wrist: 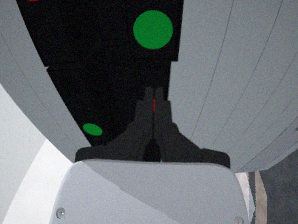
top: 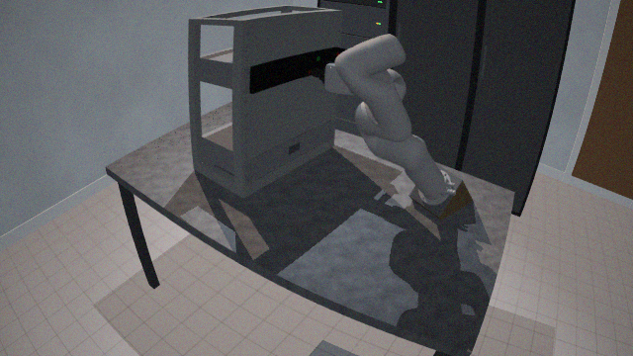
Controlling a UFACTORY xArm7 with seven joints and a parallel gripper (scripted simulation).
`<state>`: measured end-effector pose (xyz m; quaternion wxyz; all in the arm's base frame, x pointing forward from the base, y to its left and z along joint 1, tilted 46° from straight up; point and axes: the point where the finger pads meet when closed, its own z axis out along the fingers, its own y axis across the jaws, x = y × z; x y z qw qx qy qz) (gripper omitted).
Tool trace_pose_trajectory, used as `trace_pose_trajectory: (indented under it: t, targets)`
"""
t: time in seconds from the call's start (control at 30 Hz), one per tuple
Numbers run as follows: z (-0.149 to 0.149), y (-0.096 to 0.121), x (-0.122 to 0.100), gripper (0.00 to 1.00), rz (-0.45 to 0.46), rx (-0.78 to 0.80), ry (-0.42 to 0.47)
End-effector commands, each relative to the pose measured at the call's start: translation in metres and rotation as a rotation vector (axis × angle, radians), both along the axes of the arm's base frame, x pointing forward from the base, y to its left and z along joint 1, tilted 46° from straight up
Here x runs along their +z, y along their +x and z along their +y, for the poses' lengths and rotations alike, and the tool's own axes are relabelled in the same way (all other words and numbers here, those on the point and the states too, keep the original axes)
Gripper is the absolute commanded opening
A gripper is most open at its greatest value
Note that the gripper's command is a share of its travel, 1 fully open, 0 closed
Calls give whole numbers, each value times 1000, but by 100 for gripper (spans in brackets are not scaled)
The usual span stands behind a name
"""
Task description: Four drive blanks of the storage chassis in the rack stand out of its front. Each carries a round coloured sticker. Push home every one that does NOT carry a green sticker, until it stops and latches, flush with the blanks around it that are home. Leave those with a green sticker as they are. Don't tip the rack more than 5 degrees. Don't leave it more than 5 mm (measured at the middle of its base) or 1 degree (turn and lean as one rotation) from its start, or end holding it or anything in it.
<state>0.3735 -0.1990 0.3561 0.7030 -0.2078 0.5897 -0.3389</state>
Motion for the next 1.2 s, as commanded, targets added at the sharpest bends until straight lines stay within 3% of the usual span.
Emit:
trace_pose_trajectory:
  t: [0.0, 0.8, 1.17]
  targets:
    - [-1, 0, 1, 0, -2, -2, -2]
    - [-1, 2, 1, 0, -2, -2, -2]
    - [3, -34, -7, 0, -2, -2, -2]
